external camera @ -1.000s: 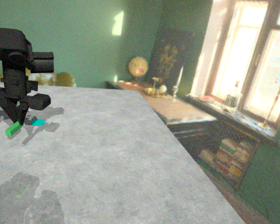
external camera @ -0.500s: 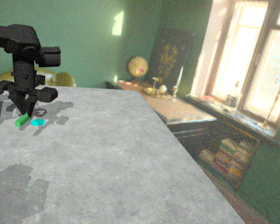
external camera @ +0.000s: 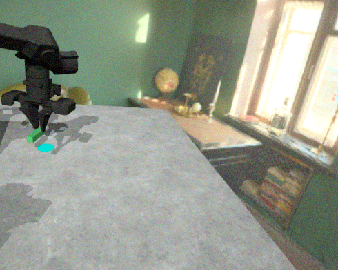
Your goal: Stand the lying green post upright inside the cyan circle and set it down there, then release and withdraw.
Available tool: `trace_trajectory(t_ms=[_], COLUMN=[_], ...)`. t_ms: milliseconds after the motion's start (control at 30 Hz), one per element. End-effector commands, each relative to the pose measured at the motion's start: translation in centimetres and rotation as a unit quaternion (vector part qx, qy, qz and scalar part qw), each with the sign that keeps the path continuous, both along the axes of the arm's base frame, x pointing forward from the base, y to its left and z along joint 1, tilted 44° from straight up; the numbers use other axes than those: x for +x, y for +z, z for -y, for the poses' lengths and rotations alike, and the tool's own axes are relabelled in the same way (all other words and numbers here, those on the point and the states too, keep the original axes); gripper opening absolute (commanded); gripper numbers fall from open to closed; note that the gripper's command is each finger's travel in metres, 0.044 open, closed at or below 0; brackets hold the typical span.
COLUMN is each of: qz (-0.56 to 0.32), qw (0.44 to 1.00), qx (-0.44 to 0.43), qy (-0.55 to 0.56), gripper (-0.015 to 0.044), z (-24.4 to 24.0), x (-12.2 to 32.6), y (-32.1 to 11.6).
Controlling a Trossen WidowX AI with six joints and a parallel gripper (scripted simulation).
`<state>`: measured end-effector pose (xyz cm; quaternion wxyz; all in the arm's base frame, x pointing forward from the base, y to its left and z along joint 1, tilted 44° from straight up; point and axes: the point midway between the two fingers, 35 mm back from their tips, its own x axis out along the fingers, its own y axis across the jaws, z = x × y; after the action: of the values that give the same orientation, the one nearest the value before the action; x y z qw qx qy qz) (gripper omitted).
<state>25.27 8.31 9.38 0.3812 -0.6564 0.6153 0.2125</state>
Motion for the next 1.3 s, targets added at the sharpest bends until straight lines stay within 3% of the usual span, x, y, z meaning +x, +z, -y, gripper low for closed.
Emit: trace_trajectory(t_ms=[0,1267], qz=[0.003,0.013], qw=[1.000,1.000], qx=[0.004,0.000], qy=[-0.002,-0.016], gripper=[0.0022,0.0022], z=[-1.3,-10.3], x=[0.1,-2.8], y=[-0.8,-8.8])
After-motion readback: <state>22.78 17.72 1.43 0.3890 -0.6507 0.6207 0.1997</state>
